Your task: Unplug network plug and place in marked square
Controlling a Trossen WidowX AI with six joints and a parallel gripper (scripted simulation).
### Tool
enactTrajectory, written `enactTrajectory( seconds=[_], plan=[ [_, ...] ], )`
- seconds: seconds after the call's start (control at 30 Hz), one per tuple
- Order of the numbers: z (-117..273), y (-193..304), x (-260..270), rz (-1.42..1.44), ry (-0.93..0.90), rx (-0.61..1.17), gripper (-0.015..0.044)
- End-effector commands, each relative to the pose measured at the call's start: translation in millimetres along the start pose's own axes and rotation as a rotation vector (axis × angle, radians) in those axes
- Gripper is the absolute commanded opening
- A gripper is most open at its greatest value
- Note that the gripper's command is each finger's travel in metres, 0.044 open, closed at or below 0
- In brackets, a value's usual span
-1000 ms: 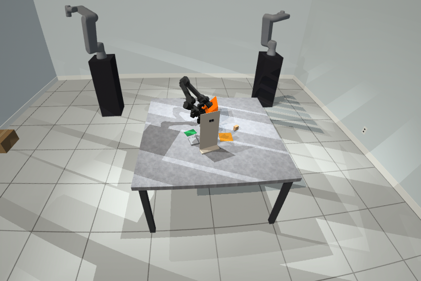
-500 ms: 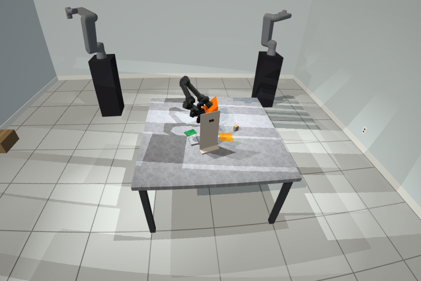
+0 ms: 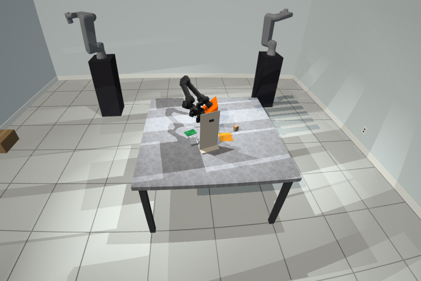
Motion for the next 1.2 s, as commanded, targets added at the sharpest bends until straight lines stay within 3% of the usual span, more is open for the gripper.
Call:
enactTrajectory(
  seconds=[0.0, 0.83, 1.17],
  plan=[
    [3.0, 1.0, 0.6, 0.004, -0.004, 0.002, 0.0],
    [14.3, 2.3, 0.6, 0.0, 0.001, 0.001, 0.0],
    [24.4, 5.6, 37.1, 0.001, -0.001, 0.004, 0.0]
  ],
)
Point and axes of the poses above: the point midway between the two fingers, 35 mm back from their tips, its own z axis back along the fingers, its own x axis across the jaws, y = z × x, the point moved 7 cm from there along z, back along the fingers, and after that the axes turned 3 degrees about z, right-handed, at the moved point
